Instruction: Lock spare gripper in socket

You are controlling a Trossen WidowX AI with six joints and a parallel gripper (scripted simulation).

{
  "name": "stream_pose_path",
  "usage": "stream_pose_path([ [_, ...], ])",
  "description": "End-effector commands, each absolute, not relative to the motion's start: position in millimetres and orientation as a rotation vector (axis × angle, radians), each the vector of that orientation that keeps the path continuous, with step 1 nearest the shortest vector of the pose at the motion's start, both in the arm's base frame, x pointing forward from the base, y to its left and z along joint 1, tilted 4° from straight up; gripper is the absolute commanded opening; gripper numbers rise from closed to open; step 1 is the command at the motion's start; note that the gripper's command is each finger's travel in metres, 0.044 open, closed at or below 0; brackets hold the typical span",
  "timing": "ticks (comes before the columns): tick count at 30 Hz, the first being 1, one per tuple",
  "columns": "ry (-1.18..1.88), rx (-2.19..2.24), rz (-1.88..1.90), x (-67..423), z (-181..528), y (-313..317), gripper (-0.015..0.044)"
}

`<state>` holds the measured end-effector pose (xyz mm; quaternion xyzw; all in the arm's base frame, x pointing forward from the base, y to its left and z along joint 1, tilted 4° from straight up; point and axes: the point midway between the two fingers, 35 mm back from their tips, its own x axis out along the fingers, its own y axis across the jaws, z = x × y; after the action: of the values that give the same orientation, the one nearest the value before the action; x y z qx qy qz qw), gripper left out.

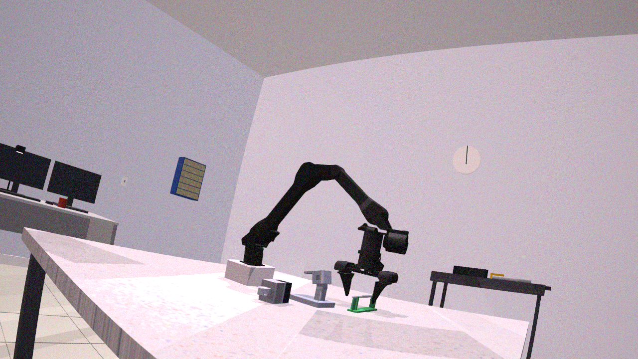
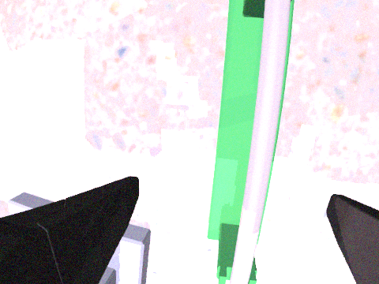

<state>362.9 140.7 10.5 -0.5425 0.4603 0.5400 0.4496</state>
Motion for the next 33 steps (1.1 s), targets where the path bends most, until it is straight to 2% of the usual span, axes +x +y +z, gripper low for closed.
stream_pose_path([
  [1,1.137,-1.342,1.335,362.6,21.0,141.5,0.044],
  [33,1.179,-1.338,1.373,349.7,78.1,140.9,0.044],
])
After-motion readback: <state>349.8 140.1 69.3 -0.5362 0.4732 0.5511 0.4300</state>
